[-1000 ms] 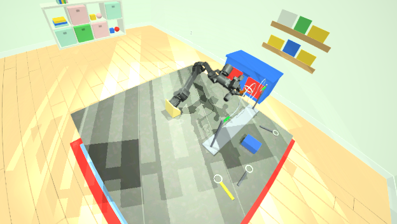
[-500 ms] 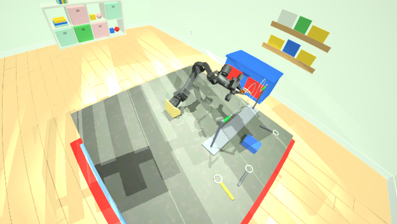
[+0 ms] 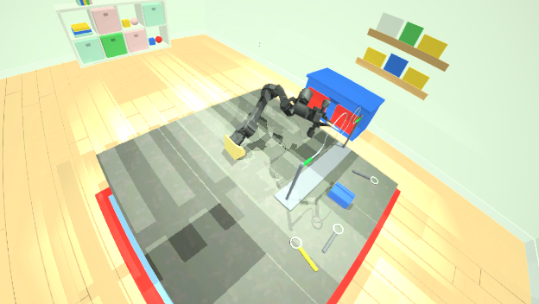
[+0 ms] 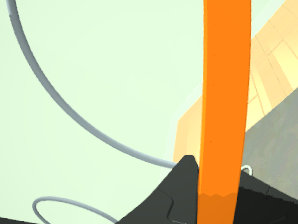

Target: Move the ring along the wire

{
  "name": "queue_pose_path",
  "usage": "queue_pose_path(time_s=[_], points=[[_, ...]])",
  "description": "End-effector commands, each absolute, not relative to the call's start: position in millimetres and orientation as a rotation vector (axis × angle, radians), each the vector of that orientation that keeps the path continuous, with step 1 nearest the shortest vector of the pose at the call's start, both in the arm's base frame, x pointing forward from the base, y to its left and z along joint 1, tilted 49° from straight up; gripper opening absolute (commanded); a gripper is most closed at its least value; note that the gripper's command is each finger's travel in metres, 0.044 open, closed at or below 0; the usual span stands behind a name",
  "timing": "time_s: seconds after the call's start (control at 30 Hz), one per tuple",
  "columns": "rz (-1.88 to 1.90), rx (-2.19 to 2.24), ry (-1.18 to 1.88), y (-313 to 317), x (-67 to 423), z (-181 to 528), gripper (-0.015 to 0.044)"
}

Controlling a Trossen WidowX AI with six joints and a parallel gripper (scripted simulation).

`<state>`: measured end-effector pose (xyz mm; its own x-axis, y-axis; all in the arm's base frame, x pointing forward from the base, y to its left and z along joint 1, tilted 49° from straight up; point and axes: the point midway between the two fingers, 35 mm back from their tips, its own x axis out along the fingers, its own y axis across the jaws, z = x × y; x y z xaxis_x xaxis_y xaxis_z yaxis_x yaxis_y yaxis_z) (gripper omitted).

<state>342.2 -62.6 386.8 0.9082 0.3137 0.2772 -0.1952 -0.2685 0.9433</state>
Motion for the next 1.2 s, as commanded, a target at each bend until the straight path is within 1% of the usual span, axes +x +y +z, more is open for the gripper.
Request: queue_pose_path(time_s=[0.0, 1.17], points=[[0.495, 1.83, 0.075, -64.1, 342.5, 387.7, -0.015], [0.587, 2.254, -0.023, -71.1, 341.1, 401.6, -0.015]])
